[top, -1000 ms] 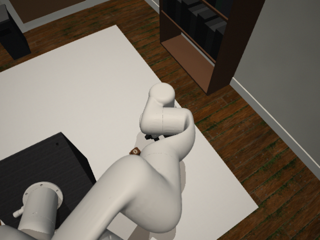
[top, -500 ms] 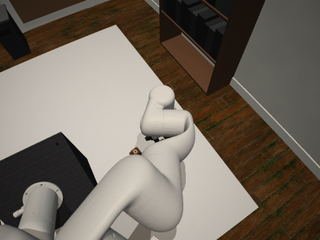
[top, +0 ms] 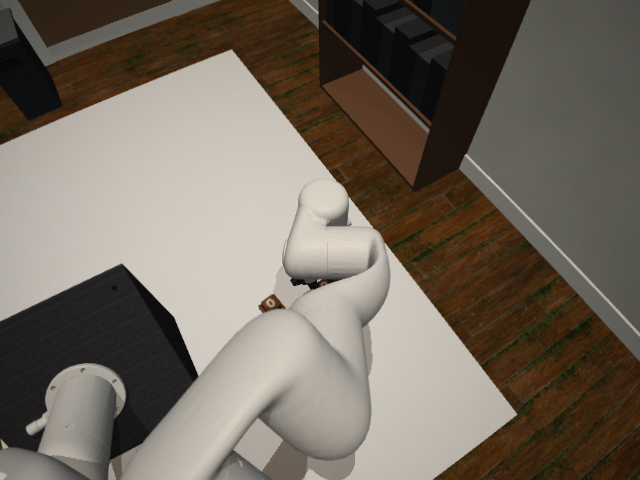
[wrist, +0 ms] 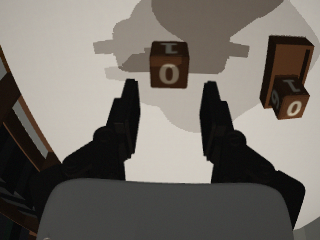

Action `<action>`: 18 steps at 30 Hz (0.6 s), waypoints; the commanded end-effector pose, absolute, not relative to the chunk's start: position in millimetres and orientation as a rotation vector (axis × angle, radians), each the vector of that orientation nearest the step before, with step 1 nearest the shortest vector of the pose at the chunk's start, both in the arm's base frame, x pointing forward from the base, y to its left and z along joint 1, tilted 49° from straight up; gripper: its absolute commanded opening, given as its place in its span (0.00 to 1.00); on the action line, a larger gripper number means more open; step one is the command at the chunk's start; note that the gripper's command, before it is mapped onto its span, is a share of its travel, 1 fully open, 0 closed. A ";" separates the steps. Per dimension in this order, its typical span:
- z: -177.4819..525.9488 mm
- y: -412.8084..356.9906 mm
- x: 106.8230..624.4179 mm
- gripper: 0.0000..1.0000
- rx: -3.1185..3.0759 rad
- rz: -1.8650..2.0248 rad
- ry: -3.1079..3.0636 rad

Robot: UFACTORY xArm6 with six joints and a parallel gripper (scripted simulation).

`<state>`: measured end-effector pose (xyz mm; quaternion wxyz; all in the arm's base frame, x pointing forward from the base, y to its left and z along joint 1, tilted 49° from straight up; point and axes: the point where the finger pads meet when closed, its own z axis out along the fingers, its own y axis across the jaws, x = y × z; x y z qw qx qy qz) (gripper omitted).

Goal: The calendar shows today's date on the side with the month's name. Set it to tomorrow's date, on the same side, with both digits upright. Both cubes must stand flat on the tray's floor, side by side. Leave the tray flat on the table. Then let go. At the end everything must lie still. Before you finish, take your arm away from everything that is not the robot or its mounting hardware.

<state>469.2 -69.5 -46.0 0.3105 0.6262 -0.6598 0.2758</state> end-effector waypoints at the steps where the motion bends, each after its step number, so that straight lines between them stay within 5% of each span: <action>1: -50.3 -74.4 470.1 0.47 1.656 0.732 -1.744; 18: -58.5 -83.8 469.3 0.47 1.656 0.732 -1.744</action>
